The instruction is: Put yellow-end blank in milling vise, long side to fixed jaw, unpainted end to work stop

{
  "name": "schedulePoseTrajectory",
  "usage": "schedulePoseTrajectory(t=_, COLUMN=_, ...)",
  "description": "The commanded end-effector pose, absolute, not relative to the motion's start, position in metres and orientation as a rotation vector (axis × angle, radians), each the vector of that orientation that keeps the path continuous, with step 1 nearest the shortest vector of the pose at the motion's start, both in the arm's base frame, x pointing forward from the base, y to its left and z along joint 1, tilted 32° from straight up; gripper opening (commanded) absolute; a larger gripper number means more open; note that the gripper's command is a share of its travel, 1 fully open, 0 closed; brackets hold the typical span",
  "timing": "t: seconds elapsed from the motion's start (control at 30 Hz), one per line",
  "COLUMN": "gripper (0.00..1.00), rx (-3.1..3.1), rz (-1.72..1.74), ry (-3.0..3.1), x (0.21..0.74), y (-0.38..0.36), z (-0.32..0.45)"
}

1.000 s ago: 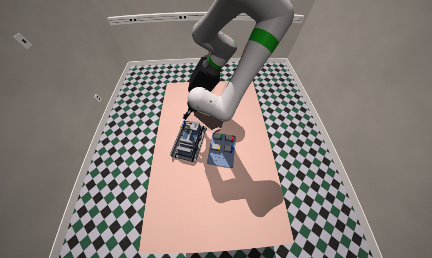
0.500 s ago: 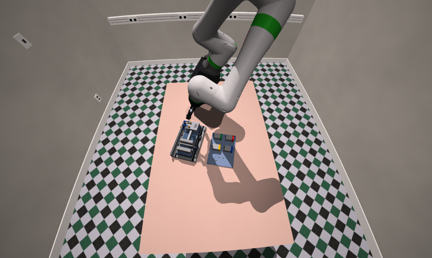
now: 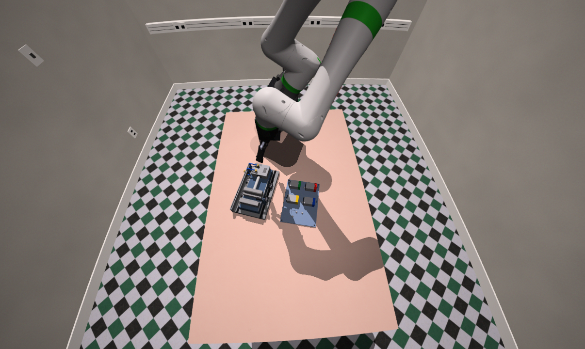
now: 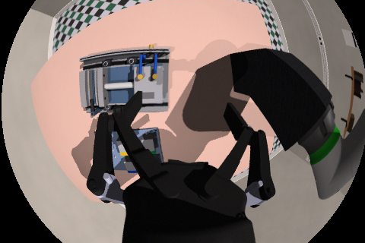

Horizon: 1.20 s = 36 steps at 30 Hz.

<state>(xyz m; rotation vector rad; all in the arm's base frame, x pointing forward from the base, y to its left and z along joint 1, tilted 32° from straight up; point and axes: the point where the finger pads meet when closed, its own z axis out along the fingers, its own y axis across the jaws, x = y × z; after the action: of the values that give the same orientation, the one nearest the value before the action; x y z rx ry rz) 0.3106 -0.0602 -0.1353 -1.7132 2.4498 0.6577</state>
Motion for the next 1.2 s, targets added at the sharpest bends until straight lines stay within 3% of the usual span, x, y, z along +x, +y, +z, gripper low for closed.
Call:
schedulePoseTrajectory(t=0.0, gripper=1.0, rx=-1.704, rz=0.637, ry=2.396, x=0.316, y=-0.058, z=-0.129)
schedulePoseTrajectory(t=1.17, gripper=1.0, rx=-1.651, rz=0.538, ry=2.134, x=0.37, y=-0.031, z=-0.069)
